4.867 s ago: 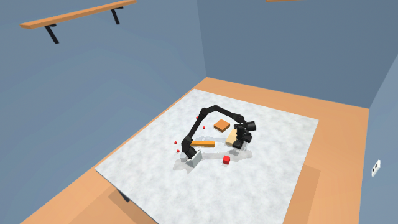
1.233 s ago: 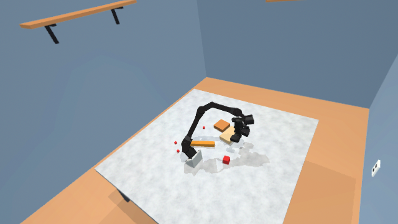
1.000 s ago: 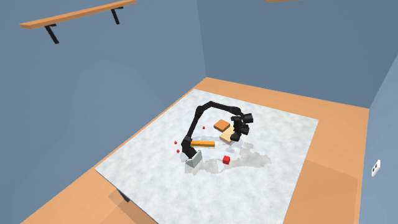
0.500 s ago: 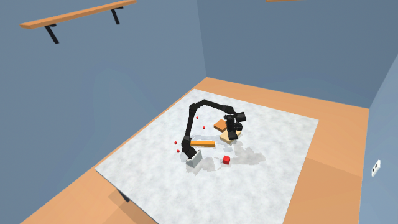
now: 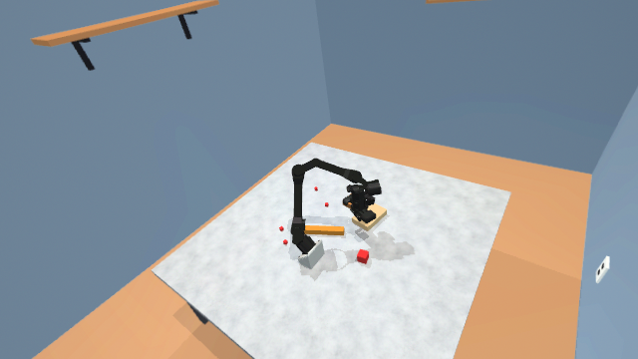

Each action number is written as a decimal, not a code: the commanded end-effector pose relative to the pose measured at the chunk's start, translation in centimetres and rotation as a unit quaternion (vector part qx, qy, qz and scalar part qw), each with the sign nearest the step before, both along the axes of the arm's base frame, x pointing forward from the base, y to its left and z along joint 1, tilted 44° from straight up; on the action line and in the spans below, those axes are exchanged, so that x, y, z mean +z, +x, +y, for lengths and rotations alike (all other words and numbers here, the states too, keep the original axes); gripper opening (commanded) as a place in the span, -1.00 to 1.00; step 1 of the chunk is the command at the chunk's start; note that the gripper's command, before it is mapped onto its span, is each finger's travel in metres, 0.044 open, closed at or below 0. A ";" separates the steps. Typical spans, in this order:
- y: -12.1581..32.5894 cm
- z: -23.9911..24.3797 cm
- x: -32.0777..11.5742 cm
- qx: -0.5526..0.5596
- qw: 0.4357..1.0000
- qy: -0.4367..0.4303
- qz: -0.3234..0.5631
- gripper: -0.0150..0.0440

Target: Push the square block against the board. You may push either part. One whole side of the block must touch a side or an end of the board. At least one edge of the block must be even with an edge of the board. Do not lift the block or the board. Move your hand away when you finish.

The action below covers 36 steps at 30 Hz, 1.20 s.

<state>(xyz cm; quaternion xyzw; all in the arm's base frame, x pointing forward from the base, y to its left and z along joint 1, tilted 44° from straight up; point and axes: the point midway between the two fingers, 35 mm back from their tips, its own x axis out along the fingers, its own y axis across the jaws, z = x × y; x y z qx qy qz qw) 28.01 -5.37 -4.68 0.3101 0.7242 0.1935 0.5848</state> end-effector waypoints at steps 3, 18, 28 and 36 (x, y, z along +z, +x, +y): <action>-1.3 1.2 1.0 0.069 0.995 0.013 -0.065 -0.49; -2.1 5.2 -2.8 0.078 0.994 0.015 -0.073 -0.49; -1.4 5.2 -2.9 0.078 0.994 0.015 -0.073 -0.49; -0.5 5.2 -3.0 0.078 0.994 0.015 -0.073 -0.49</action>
